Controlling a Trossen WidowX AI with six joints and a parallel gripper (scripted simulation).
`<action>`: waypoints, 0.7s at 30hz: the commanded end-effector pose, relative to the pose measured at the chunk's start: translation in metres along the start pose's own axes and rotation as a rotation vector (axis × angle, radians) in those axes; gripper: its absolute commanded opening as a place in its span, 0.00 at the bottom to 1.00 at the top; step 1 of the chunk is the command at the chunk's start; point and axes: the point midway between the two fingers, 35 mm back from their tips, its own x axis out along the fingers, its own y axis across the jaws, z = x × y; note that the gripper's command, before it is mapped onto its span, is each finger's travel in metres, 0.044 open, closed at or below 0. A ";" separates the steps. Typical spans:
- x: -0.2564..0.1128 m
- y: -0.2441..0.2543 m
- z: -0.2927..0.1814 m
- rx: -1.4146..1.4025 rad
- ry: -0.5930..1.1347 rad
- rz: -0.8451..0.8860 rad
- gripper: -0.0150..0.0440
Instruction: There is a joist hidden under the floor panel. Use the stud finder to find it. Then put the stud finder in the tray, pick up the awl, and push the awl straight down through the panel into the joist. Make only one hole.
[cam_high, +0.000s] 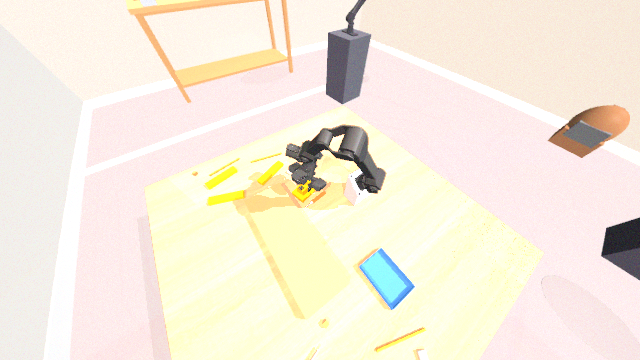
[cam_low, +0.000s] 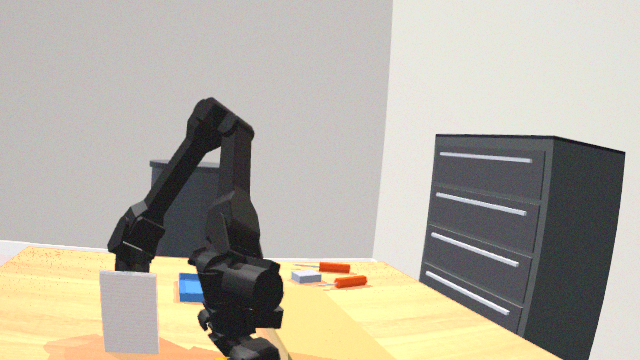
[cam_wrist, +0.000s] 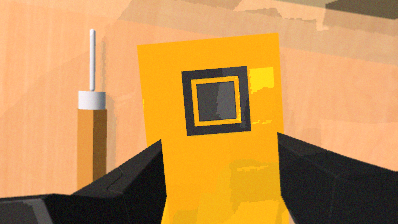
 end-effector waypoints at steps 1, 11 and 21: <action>0.000 0.000 0.001 0.006 -0.004 0.001 0.58; -0.014 -0.003 0.006 0.006 -0.004 -0.001 0.31; -0.081 -0.004 0.024 0.006 -0.002 -0.003 0.25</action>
